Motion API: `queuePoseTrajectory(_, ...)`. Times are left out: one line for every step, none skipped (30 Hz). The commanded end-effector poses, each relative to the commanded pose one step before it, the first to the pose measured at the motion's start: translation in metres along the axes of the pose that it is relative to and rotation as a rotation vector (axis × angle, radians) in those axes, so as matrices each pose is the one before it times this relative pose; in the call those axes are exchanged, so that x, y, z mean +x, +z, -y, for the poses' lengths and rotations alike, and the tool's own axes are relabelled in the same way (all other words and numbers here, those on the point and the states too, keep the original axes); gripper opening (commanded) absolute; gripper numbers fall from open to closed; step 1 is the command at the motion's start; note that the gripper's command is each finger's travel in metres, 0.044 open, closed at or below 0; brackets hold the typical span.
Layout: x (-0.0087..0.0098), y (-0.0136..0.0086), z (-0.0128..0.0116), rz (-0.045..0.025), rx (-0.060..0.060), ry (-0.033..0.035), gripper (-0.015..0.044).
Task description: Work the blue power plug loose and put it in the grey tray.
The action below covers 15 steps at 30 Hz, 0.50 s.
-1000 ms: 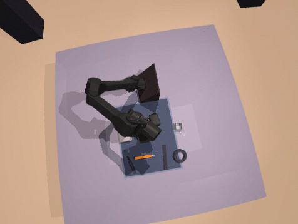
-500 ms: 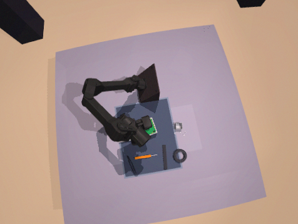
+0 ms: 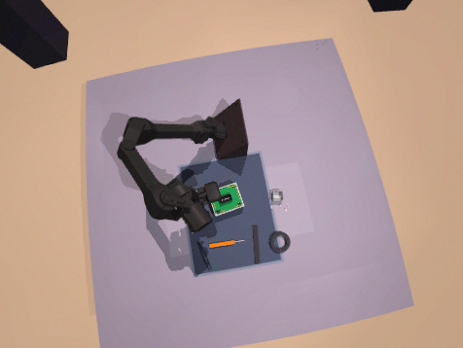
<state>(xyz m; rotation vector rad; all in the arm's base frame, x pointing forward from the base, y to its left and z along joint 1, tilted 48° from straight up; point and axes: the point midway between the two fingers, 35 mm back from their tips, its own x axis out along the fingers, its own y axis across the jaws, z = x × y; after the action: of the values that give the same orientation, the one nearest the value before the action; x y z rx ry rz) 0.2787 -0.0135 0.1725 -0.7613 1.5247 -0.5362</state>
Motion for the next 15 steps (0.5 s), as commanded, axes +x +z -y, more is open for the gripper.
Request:
queuePoseTrajectory(-0.00152,-0.00339,0.01686,0.01404,-0.0022,0.00002,0.0000)
queuePoseTrajectory(-0.00005,-0.00059,0.00307,0.00196,0.0000,0.00021,0.0000)
queuePoseTrajectory(-0.00005,-0.00059,0.00306,0.00191,0.0000,0.00018,0.0000)
queuePoseTrajectory(-0.00005,-0.00059,0.00307,0.00188,0.0000,0.00016,0.0000)
queuePoseTrajectory(-0.00005,-0.00059,0.00308,0.00184,0.0000,0.00014,0.0000)
queuePoseTrajectory(-0.00006,-0.00070,0.00352,0.00207,0.0000,0.00008,0.0000)
queuePoseTrajectory(-0.00006,-0.00069,0.00322,0.00187,0.0000,-0.00003,0.0000)
queuePoseTrajectory(-0.00004,-0.00045,0.00200,0.00115,0.0000,-0.00006,0.0000)
queuePoseTrajectory(-0.00001,-0.00015,0.00067,0.00038,0.0000,-0.00003,0.0000)
queuePoseTrajectory(0.00000,0.00000,0.00000,0.00000,0.0000,0.00000,0.0000)
queuePoseTrajectory(0.00000,0.00000,0.00000,0.00000,0.0000,0.00000,0.0000)
queuePoseTrajectory(0.00000,0.00000,0.00000,0.00000,0.0000,0.00000,0.0000)
queuePoseTrajectory(0.00000,0.00000,0.00000,0.00000,0.0000,0.00000,0.0000)
queuePoseTrajectory(0.00000,0.00000,0.00000,0.00000,0.0000,0.00000,0.0000)
queuePoseTrajectory(0.00000,0.00000,0.00000,0.00000,0.0000,0.00000,0.0000)
